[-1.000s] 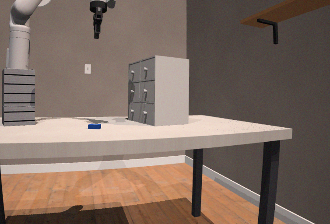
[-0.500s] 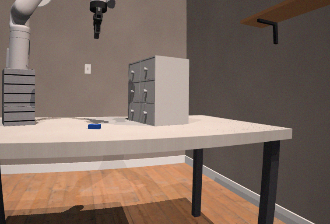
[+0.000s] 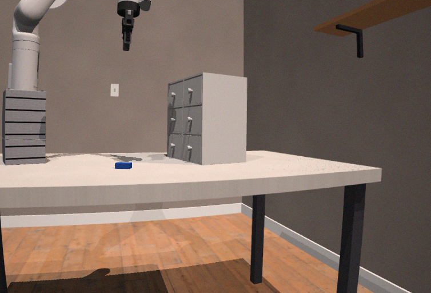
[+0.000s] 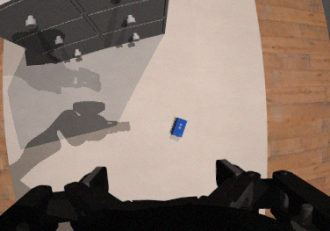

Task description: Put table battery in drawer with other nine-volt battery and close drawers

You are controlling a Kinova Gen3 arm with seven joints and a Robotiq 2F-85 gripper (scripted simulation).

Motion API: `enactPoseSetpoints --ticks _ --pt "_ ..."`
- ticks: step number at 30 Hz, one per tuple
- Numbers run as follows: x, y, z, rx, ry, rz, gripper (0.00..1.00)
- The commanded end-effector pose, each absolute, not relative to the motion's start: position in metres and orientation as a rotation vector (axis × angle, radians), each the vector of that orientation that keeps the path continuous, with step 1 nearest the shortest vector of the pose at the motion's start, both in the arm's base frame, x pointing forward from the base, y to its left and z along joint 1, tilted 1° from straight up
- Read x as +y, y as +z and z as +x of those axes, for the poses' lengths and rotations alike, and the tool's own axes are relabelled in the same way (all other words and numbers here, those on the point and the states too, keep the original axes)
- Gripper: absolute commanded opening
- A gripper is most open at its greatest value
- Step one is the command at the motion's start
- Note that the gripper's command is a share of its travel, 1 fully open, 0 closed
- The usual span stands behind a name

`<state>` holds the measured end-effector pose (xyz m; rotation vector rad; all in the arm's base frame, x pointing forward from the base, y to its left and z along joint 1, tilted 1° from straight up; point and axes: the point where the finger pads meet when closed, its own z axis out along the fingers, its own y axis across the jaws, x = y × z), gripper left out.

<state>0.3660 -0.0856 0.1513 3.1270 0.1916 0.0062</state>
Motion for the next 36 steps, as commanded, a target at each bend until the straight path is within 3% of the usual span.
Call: enactPoseSetpoints --ticks 1,36 --pt "-0.086 0.151 0.366 0.184 0.007 3.127 1.0" --pt "-0.085 0.135 0.37 -0.308 0.009 3.118 1.0"
